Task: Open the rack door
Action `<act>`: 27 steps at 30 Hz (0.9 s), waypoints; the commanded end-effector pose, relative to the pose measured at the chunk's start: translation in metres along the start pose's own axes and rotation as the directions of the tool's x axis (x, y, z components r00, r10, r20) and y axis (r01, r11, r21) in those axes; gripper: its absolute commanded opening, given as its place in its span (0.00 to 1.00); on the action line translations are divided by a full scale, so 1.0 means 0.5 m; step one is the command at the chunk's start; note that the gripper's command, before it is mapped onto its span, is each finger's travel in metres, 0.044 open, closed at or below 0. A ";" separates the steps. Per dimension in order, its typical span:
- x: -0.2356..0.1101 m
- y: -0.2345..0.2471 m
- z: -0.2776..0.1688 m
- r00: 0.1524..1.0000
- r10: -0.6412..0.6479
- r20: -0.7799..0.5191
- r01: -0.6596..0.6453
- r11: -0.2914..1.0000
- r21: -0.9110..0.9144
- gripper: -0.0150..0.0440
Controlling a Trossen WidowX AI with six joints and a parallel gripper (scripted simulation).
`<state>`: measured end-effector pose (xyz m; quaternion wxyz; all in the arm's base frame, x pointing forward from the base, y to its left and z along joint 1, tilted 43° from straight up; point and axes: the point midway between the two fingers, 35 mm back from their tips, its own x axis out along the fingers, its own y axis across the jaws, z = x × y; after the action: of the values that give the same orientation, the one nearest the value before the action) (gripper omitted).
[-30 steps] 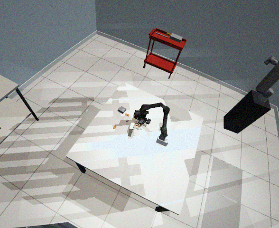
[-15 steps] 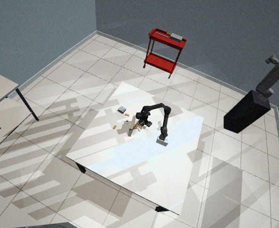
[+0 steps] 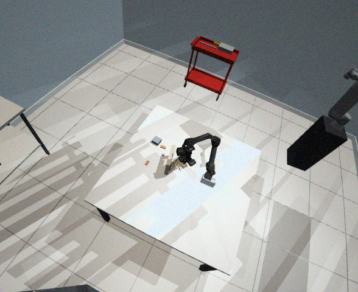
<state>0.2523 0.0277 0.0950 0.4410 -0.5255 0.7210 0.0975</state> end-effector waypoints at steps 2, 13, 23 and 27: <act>0.001 0.014 0.006 1.000 -0.009 0.009 0.008 0.994 0.114 0.28; 0.001 0.055 0.023 1.000 -0.008 0.010 0.005 0.964 0.266 0.28; 0.002 0.090 0.044 1.000 -0.008 0.010 0.003 0.916 0.402 0.28; 0.002 0.104 0.054 1.000 -0.008 0.010 0.002 0.890 0.456 0.28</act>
<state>0.2243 0.0615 0.0668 0.5412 -0.4273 0.7229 -0.0446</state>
